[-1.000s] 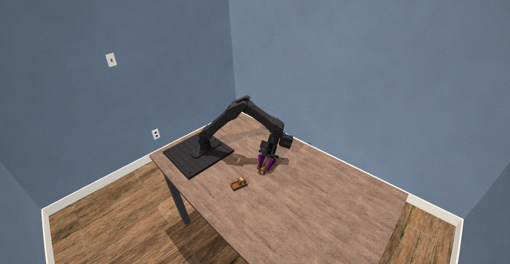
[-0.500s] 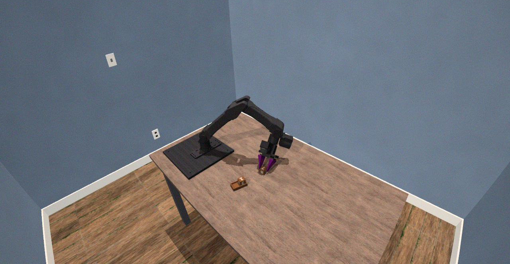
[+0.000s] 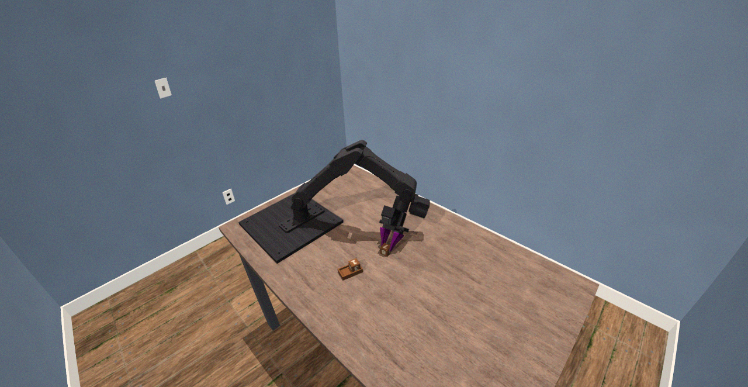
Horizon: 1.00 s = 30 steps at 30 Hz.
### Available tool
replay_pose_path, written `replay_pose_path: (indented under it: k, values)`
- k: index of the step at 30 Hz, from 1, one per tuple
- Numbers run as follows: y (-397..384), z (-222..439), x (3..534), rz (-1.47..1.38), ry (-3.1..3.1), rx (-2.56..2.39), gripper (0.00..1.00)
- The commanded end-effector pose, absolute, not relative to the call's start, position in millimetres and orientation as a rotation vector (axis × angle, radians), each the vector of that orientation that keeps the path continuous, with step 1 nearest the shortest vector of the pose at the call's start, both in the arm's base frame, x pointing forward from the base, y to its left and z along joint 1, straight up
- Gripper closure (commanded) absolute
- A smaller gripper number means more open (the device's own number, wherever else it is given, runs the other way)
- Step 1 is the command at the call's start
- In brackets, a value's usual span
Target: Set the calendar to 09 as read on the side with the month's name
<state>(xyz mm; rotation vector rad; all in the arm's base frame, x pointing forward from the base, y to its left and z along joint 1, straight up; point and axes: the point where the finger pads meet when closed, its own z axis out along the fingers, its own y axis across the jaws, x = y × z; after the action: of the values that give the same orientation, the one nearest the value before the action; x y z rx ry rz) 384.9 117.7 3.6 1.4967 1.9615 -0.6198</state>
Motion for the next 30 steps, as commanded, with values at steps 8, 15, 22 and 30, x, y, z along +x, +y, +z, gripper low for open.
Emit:
replay_pose_path:
  k: [8,15,22,30]
  values:
    - [117.1,9.9,388.4,-0.607,1.944,1.486,0.73]
    - [117.1,9.9,388.4,-0.607,1.944,1.486,0.73]
    - [117.1,9.9,388.4,-0.607,1.944,1.486,0.73]
    - [117.1,16.7,388.4,-0.607,1.944,1.486,0.73]
